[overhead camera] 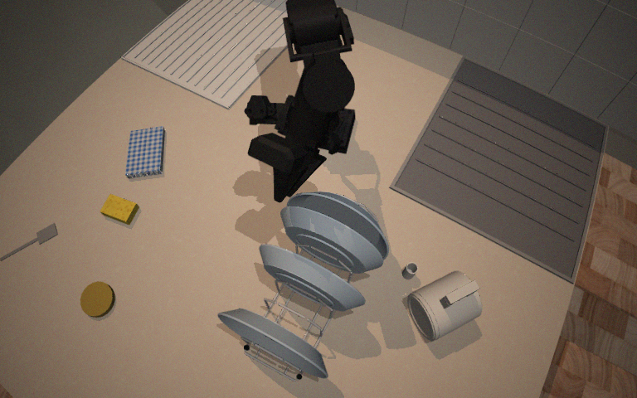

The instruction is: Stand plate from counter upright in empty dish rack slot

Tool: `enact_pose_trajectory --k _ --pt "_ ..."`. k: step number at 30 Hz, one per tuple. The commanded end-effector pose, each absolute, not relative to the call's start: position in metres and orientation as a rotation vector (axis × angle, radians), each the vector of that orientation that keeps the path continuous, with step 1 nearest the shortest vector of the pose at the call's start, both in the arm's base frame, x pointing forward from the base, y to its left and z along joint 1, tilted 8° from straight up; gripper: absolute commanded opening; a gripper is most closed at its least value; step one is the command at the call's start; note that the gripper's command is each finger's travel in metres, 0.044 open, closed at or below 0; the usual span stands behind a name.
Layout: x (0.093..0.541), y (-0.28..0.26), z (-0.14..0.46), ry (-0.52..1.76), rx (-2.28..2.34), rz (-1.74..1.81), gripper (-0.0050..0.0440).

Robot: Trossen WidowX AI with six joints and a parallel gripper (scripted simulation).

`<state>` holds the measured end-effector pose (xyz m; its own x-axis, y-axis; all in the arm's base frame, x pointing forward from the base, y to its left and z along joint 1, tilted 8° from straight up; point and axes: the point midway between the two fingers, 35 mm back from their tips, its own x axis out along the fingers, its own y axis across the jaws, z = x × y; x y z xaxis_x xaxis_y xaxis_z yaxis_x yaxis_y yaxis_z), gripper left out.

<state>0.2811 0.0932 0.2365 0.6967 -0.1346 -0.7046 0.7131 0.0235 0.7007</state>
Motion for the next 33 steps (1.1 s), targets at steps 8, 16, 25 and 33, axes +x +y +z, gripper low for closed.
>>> enact_pose_trajectory --k 8,16,25,33 --pt "0.280 0.082 0.238 0.527 1.407 -0.701 0.0146" --pt "0.280 0.071 0.239 0.529 1.409 -0.700 0.0146" --pt "0.279 0.062 0.240 0.529 1.410 -0.699 0.0146" --pt "0.277 0.052 0.242 0.528 1.411 -0.696 0.0146"
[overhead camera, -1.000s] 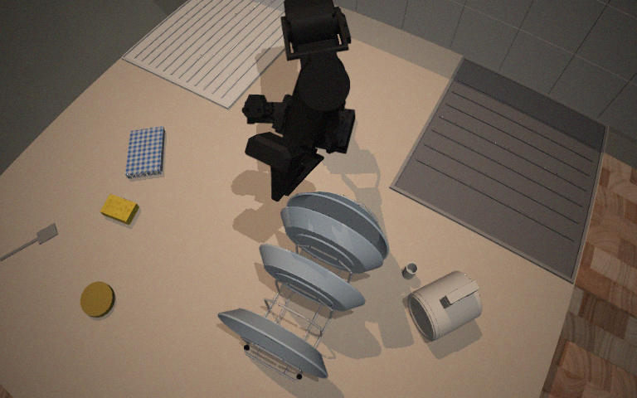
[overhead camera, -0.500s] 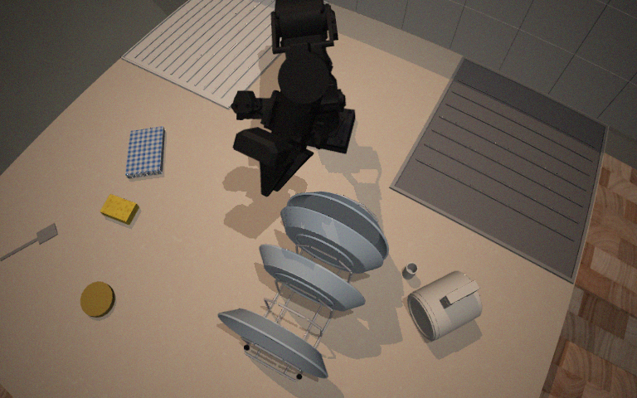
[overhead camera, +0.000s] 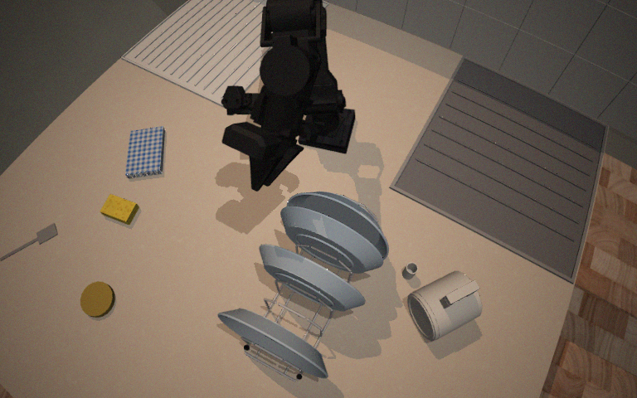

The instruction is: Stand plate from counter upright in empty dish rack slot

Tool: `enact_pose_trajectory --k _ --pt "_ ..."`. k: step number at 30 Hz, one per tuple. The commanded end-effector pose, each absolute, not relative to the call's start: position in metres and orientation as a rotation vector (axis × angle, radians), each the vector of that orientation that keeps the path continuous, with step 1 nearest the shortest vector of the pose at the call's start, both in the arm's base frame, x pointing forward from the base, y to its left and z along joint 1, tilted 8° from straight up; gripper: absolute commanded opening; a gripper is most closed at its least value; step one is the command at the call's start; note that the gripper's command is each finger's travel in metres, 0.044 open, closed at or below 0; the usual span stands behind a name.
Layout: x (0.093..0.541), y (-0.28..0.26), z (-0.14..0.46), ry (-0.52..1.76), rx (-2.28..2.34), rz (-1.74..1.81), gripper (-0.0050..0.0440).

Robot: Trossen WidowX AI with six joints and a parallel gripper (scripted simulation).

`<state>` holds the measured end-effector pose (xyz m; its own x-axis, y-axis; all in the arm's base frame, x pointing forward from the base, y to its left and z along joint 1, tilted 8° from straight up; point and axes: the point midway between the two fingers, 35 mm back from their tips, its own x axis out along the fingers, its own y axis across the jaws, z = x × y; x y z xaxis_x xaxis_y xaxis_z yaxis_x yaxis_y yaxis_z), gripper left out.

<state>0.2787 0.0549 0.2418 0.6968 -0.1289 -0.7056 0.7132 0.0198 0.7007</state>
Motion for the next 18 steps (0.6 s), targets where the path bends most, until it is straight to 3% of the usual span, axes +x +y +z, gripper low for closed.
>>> enact_pose_trajectory --k 1,18 --pt "0.277 0.050 0.242 0.528 1.411 -0.696 0.0146" --pt "0.273 0.031 0.245 0.522 1.411 -0.686 0.0146"
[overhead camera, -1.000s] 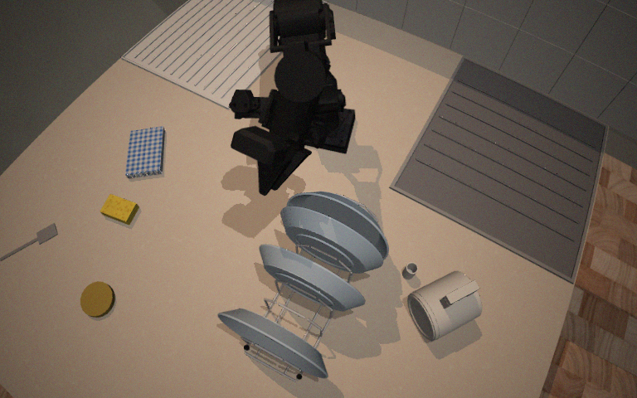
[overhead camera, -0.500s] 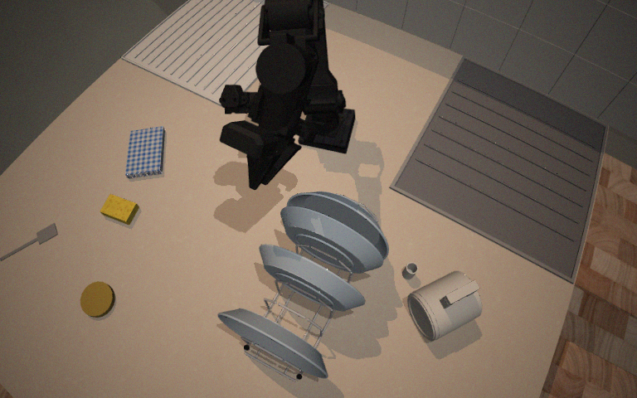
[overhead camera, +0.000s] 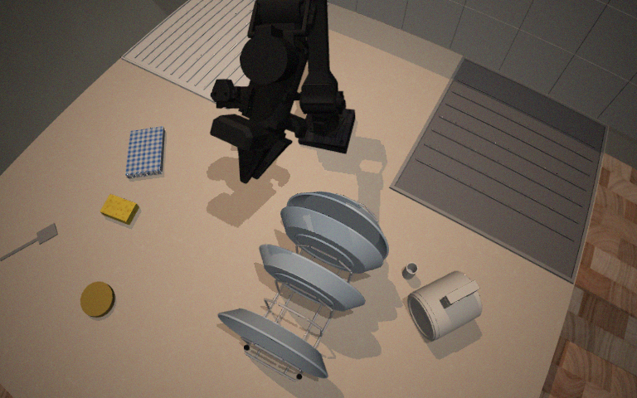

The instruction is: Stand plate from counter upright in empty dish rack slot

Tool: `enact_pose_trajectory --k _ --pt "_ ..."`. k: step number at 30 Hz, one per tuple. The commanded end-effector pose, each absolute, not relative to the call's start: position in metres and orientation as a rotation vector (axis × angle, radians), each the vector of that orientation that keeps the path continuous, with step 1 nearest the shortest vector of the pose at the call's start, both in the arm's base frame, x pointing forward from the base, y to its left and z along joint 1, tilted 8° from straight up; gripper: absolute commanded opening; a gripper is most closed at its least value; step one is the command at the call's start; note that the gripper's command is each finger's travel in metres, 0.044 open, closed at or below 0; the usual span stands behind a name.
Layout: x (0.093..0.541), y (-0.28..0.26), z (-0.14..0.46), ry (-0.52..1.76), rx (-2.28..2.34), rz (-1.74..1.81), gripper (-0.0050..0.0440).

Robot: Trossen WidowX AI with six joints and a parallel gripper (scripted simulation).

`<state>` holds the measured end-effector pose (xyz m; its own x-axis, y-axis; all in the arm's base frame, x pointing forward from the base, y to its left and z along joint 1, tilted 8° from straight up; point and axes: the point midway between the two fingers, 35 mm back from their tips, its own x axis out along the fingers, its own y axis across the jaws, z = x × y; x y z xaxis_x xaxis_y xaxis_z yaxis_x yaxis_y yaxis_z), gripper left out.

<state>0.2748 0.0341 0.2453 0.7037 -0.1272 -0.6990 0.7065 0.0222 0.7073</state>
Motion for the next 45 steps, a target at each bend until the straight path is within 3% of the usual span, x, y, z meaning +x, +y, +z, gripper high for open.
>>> enact_pose_trajectory --k 1,40,45 --pt "0.273 0.030 0.245 0.521 1.411 -0.685 0.0146" --pt "0.259 -0.008 0.252 0.488 1.400 -0.651 0.0146" --pt "0.261 -0.004 0.286 0.494 1.395 -0.656 0.0146"
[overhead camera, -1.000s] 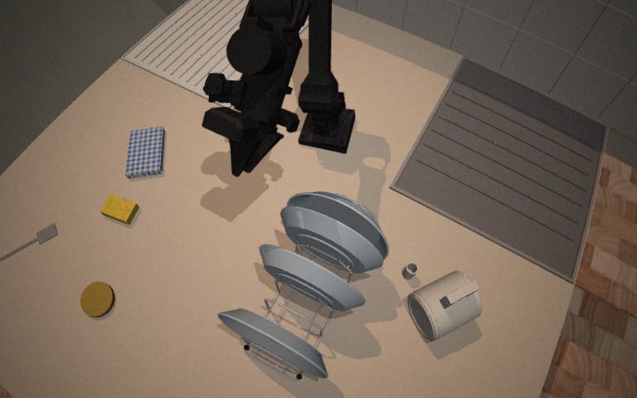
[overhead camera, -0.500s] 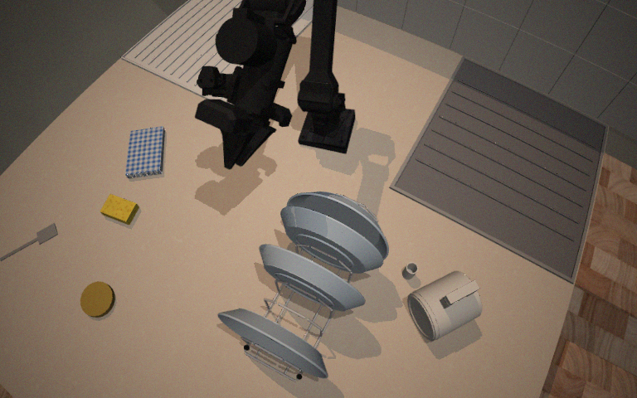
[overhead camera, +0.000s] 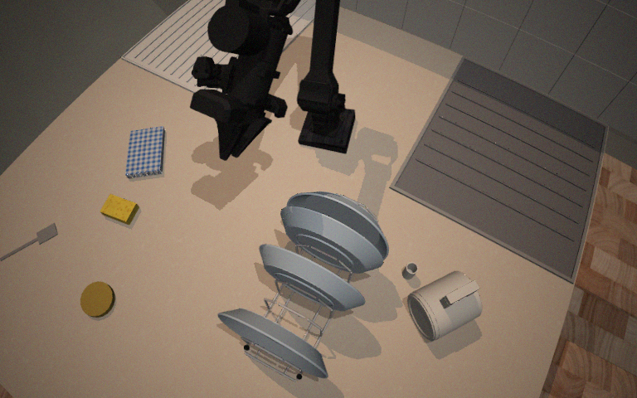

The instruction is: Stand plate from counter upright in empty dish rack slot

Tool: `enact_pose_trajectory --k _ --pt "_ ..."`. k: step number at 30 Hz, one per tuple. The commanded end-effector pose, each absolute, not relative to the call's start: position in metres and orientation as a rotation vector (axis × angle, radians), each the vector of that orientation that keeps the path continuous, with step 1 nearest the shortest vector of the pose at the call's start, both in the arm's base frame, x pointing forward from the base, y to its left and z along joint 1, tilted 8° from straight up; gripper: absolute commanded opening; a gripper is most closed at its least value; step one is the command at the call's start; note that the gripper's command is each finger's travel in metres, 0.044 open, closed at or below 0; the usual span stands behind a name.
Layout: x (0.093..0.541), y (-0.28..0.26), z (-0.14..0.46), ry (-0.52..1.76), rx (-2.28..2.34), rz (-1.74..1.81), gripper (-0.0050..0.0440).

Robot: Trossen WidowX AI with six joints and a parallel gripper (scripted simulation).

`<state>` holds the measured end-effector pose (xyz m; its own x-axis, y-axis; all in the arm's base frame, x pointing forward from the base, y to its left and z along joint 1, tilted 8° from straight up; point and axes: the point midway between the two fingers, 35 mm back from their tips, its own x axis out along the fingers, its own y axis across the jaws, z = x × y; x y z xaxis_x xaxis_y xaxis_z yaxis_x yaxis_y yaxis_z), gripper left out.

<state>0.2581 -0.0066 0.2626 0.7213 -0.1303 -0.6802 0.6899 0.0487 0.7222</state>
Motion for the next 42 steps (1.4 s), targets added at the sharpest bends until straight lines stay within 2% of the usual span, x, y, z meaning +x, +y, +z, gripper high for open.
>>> enact_pose_trajectory --k 1,8,13,23,25,27,37,42 --pt "0.261 -0.002 0.295 0.495 1.394 -0.658 0.0146" --pt "0.256 0.006 0.354 0.505 1.383 -0.667 0.0146" --pt "0.252 0.008 0.375 0.508 1.379 -0.670 0.0146" --pt "0.251 0.009 0.376 0.505 1.381 -0.654 0.0146" --pt "0.251 0.009 0.377 0.505 1.382 -0.656 0.0194" --pt "0.251 0.009 0.377 0.505 1.382 -0.656 0.0194" --pt "0.251 0.009 0.377 0.505 1.382 -0.656 0.0434" --pt "0.251 0.009 0.377 0.505 1.382 -0.656 0.0440"
